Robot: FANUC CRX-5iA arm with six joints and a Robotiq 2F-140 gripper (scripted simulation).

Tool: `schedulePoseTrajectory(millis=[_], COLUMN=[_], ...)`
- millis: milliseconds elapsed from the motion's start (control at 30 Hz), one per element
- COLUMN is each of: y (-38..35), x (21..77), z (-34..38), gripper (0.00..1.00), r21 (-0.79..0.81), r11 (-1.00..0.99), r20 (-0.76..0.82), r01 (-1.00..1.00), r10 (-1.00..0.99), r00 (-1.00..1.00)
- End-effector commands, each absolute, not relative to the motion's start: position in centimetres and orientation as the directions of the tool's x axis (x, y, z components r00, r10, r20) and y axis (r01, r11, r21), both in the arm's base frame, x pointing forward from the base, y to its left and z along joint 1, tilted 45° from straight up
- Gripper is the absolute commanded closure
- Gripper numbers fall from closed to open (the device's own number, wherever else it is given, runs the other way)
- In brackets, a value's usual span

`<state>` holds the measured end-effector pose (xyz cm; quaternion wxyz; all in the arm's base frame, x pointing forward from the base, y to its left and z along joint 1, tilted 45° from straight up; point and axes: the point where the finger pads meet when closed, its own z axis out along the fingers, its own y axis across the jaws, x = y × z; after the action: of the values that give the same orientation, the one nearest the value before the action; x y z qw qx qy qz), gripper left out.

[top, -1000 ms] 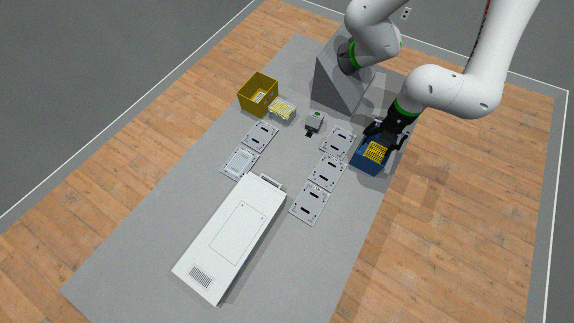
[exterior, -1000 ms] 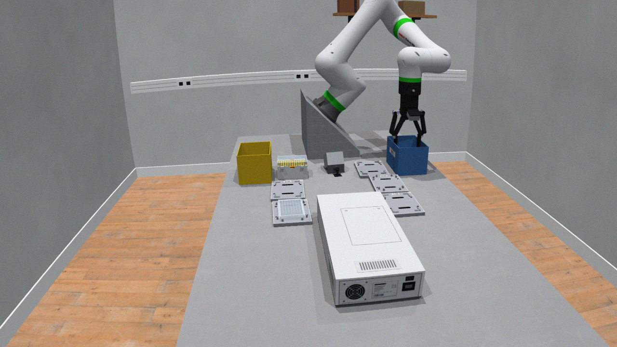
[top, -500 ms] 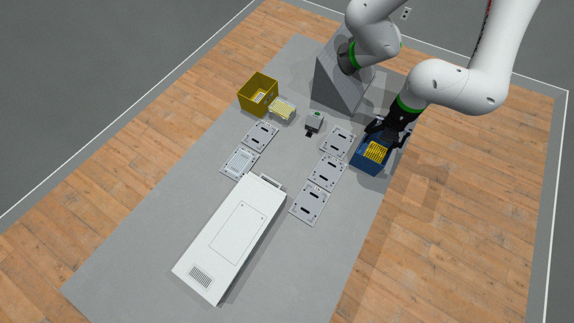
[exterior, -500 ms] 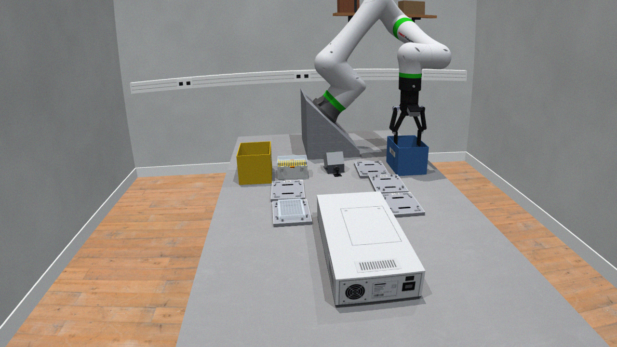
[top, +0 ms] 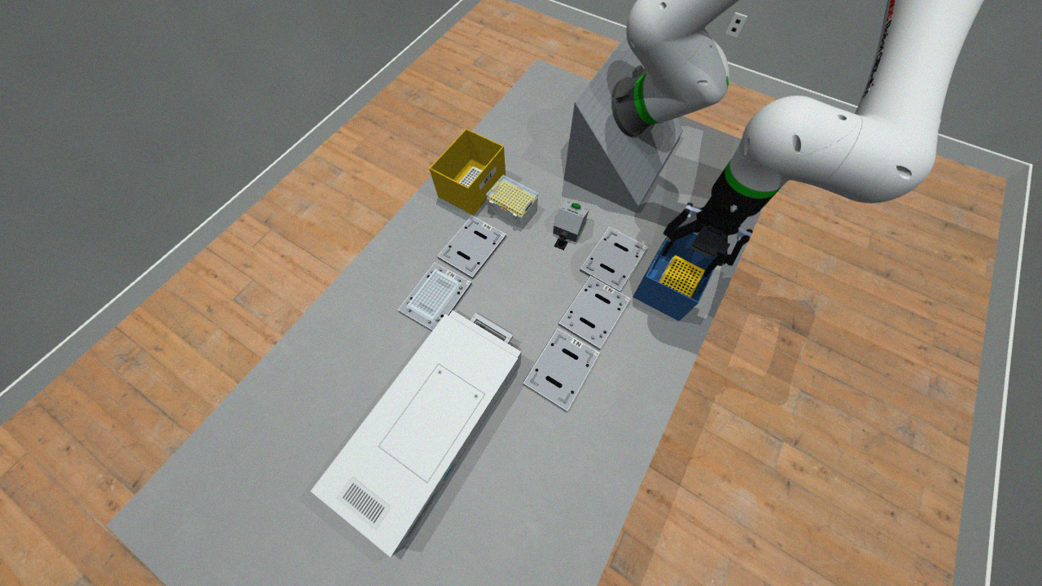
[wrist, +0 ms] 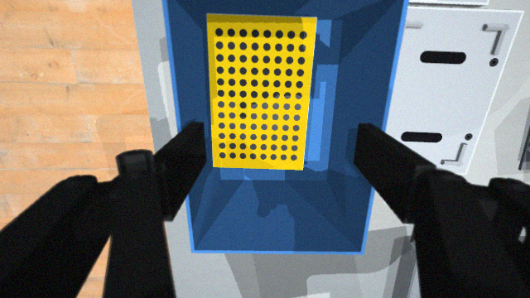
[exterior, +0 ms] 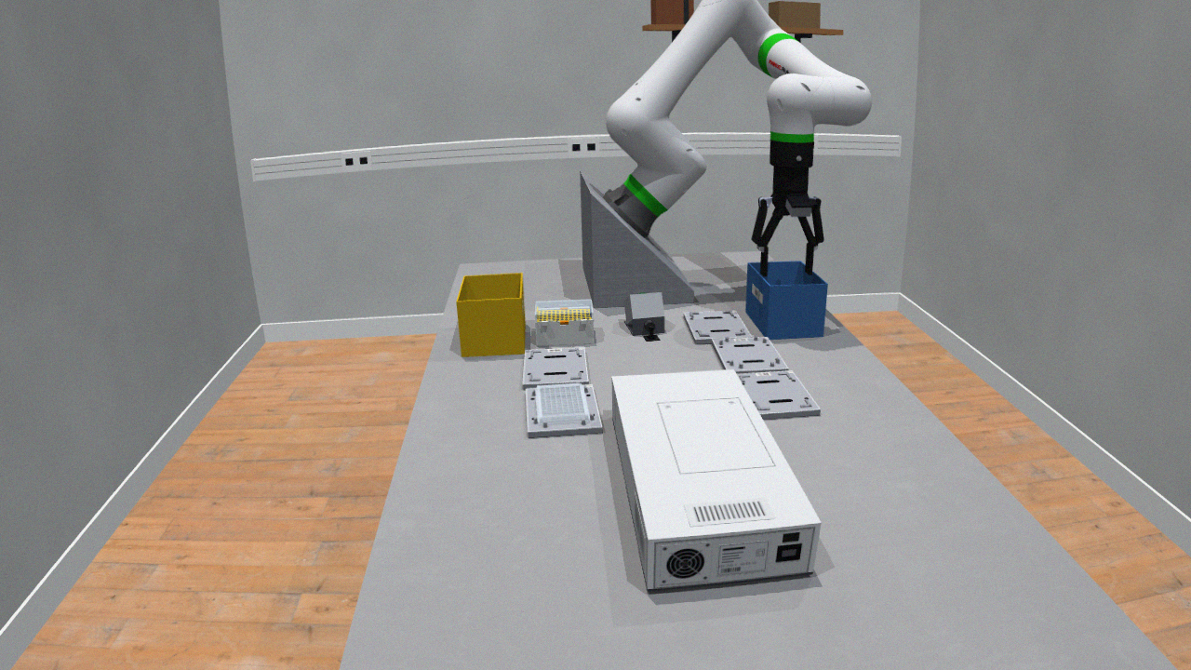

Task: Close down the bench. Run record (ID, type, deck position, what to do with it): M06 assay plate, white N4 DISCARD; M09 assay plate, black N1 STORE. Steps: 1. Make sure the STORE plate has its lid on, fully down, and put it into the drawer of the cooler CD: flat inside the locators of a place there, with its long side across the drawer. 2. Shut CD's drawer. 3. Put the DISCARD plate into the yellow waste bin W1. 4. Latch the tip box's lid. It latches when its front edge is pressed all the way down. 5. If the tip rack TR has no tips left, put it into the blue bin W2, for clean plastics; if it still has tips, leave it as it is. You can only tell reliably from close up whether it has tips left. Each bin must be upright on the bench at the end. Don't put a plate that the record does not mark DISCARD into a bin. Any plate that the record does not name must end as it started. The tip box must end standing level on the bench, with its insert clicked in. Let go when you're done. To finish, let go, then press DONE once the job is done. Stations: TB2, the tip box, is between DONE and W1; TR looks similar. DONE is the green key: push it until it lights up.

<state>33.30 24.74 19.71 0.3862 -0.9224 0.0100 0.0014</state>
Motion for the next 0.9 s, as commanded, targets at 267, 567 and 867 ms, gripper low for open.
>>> schedulePoseTrajectory(millis=[267, 567, 867], y=[23.6, 22.9, 22.2], x=[33.3, 33.3, 33.3], z=[20.8, 21.5, 22.2], gripper=[0.3, 0.3, 0.3], r21=[-0.712, -0.712, -0.712], r11=[-0.702, -0.702, -0.702], r20=[-0.009, -0.009, -0.009], r01=[-0.019, -0.019, -0.019], r10=[-0.018, -0.018, -0.018], r00=[1.0, 1.0, 1.0])
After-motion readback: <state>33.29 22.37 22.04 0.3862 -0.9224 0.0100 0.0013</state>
